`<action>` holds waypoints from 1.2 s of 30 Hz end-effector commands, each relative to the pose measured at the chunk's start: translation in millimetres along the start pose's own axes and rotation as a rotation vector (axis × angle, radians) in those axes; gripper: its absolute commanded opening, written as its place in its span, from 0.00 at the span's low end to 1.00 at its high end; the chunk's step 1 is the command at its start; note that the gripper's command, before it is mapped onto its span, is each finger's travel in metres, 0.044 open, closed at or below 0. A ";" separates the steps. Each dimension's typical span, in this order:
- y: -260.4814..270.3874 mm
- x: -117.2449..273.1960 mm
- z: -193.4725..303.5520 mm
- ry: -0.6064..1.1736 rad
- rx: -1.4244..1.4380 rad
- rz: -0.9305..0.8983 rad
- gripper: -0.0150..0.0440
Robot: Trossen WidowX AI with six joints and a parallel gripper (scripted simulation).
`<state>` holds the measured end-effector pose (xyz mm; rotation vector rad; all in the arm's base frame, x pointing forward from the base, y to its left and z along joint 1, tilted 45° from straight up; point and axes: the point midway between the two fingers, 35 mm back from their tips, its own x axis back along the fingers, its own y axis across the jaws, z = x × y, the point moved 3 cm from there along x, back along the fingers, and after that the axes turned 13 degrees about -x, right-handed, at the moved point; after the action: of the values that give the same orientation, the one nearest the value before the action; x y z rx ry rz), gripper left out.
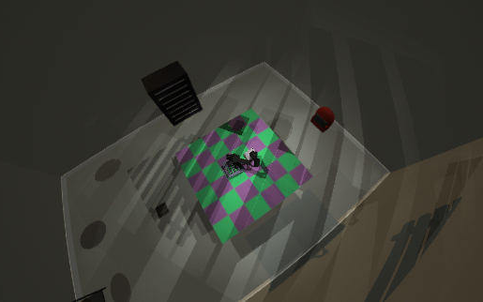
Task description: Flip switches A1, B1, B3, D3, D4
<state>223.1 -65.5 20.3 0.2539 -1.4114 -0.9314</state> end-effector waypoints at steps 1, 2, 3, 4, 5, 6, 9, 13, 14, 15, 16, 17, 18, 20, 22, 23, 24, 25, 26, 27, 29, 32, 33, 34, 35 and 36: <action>0.0 -1.4 0.8 0.001 -0.007 -0.004 0.25; 0.0 -1.4 0.8 0.001 -0.007 -0.004 0.25; 0.0 -1.4 0.8 0.001 -0.007 -0.004 0.25; 0.0 -1.4 0.8 0.001 -0.007 -0.004 0.25; 0.0 -1.4 0.8 0.001 -0.007 -0.004 0.25; 0.0 -1.4 0.8 0.001 -0.007 -0.004 0.25; 0.0 -1.4 0.8 0.001 -0.007 -0.004 0.25; 0.0 -1.4 0.8 0.001 -0.007 -0.004 0.25; 0.0 -1.4 0.8 0.001 -0.007 -0.004 0.25; 0.0 -1.6 0.8 0.001 -0.007 -0.004 0.25; 0.0 -1.7 0.8 0.001 -0.007 -0.004 0.25; 0.0 -1.8 0.8 0.001 -0.007 -0.004 0.25; 0.0 -2.0 0.8 0.001 -0.007 -0.004 0.25; 0.1 -2.2 0.8 0.001 -0.007 -0.004 0.25; 0.1 -2.5 0.8 0.001 -0.007 -0.004 0.25; 0.1 -2.6 0.8 0.001 -0.007 -0.004 0.25; 0.1 -2.8 0.8 0.001 -0.007 -0.004 0.25; 0.1 -2.9 0.7 0.001 -0.007 -0.004 0.25; 0.1 -3.0 0.7 0.001 -0.007 -0.004 0.25; 0.1 -3.2 0.7 0.001 -0.007 -0.004 0.25; 0.1 -3.5 0.7 0.001 -0.007 -0.004 0.25; 0.1 -3.9 0.7 0.001 -0.007 -0.004 0.25; 0.1 -4.0 0.7 0.001 -0.007 -0.004 0.25; 0.1 -4.1 0.7 0.001 -0.007 -0.004 0.25; 0.1 -4.3 0.7 0.001 -0.007 -0.004 0.25; 0.1 -4.4 0.7 0.001 -0.007 -0.004 0.25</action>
<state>222.8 -62.9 17.8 0.2537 -1.4089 -0.9328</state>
